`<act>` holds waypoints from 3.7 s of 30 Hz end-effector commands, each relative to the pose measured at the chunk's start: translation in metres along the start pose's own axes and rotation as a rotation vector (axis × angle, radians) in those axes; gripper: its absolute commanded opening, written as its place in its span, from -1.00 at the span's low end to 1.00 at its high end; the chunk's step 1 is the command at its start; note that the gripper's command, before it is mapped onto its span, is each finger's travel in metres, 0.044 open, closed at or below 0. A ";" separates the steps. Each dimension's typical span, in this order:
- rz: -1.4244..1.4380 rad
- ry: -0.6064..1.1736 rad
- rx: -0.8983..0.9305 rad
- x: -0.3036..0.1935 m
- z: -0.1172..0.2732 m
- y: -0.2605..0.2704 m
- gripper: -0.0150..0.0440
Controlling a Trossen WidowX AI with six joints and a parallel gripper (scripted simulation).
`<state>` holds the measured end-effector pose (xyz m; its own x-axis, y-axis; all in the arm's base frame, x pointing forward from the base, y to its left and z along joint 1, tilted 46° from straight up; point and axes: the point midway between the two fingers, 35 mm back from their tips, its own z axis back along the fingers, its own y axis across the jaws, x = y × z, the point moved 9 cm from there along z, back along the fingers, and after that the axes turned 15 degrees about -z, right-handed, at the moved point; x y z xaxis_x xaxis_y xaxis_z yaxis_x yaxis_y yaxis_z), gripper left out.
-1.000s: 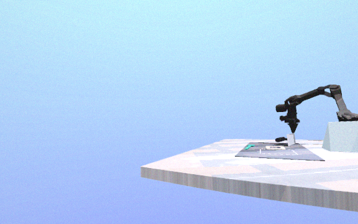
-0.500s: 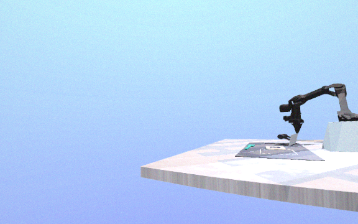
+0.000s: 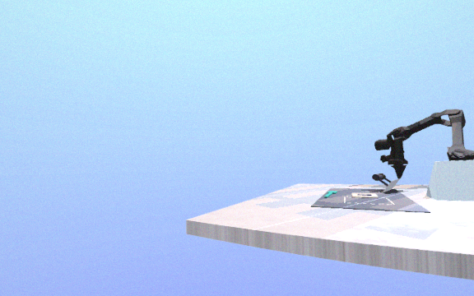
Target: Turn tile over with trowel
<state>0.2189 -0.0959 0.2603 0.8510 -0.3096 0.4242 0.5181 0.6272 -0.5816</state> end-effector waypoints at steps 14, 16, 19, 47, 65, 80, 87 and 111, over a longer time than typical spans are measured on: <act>-0.001 -0.001 -0.003 0.002 0.027 0.000 -0.15; -0.001 -0.001 -0.003 0.002 0.027 0.000 -0.15; -0.001 -0.001 -0.003 0.002 0.027 0.000 -0.15; 0.006 0.004 0.000 0.001 0.026 0.000 -0.49; 0.007 0.005 0.002 0.001 0.026 0.000 -0.15; 0.007 0.004 0.002 0.001 0.026 0.000 -0.15; 0.007 0.004 0.002 0.001 0.026 0.000 -0.22; 0.007 0.004 0.002 0.001 0.026 0.000 -0.49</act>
<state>0.2173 -0.0777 0.2790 0.8551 -0.3082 0.4169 0.5118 0.6307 -0.5834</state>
